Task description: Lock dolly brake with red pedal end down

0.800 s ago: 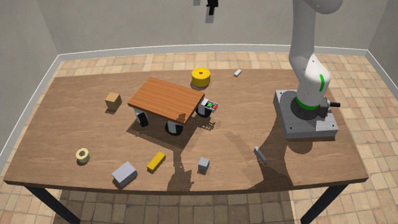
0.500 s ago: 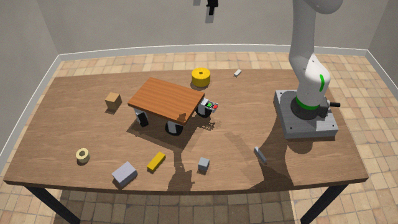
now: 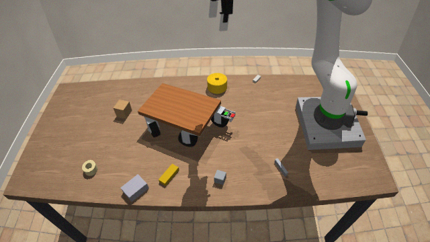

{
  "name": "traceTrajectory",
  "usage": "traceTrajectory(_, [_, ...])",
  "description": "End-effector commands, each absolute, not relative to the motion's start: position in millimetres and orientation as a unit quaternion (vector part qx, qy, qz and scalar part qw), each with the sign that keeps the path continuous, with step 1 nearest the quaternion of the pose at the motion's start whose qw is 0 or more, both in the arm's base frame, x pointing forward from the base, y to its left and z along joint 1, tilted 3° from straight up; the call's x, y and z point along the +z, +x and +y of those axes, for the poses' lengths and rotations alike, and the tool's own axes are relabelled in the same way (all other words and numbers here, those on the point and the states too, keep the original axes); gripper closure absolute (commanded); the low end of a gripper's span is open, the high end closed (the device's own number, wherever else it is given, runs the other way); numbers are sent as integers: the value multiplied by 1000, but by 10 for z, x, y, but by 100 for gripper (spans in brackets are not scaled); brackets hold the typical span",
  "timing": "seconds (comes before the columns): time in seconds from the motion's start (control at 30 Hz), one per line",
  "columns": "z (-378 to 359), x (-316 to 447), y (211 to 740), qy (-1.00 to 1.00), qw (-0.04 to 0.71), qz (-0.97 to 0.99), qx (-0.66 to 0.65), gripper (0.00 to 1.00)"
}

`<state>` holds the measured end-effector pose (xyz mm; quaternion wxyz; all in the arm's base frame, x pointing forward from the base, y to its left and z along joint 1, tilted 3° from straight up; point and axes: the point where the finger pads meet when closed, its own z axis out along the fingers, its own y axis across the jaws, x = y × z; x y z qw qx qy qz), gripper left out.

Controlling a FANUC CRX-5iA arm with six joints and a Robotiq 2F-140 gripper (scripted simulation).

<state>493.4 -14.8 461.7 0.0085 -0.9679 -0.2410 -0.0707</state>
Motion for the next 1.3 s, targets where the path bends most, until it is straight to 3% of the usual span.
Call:
traceTrajectory(0.0, [30,4195,4967,-951,8,-303,-63,100])
traceTrajectory(0.2, [284,3457,4891,-916,10,-399,-49,100])
traceTrajectory(0.3, [284,3457,4891,-916,10,-399,-49,100])
traceTrajectory(0.37, [426,2921,4755,-886,12,-463,-39,100])
traceTrajectory(0.7, [578,2045,4399,-830,16,-558,-24,100])
traceTrajectory(1.27, [603,1565,4376,-824,16,-567,-23,100])
